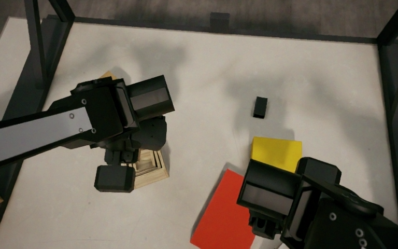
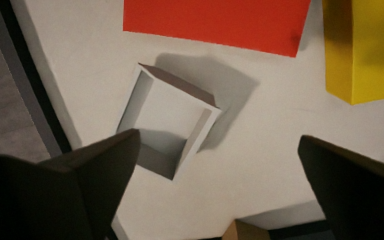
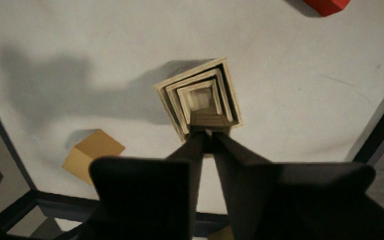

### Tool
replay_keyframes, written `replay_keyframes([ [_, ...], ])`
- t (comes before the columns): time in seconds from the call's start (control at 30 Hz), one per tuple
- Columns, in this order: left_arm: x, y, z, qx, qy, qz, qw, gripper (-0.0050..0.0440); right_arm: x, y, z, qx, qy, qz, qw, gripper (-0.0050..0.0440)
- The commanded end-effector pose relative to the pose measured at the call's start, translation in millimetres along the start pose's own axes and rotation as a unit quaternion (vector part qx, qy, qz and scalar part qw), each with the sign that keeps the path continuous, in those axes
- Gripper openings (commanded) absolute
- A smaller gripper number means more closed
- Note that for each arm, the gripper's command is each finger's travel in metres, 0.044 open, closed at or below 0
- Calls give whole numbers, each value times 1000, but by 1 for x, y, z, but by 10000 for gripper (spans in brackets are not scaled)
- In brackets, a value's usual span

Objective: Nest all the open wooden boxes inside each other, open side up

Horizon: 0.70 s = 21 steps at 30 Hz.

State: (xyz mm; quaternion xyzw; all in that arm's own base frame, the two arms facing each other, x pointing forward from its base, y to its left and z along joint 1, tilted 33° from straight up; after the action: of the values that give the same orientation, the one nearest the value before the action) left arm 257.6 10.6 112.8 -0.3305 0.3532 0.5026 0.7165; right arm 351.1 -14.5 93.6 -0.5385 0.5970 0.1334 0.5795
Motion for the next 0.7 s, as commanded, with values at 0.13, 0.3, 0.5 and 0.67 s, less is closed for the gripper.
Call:
replay_keyframes([
  [0.13,-4,-1,3,-7,-1,-8,1000,400,-13,-14,9,5,-3,-5,1000,99],
  [0.3,-4,-1,3,-7,-1,-8,1000,400,-14,-14,6,6,-5,-7,1000,99],
  [0.5,-4,-1,3,-7,-1,-8,1000,400,-14,-14,6,6,-5,-7,1000,99],
  [0.67,-2,-6,0,1,-7,-11,1000,400,-14,-14,6,6,-5,-7,1000,99],
])
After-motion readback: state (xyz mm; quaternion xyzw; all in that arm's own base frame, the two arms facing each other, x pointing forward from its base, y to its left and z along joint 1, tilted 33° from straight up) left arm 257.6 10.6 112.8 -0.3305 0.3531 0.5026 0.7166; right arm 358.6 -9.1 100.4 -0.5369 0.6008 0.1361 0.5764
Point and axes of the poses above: on each arm, the point midway between the two fingers, 35 mm back from their tips, its own x axis out along the fingers, its own z axis across the jaws, y = z × x, the point moved 7 cm from there along -x, back along the fingers, and after that the axes turned 10 degrees about x, right-handed, at the moved point
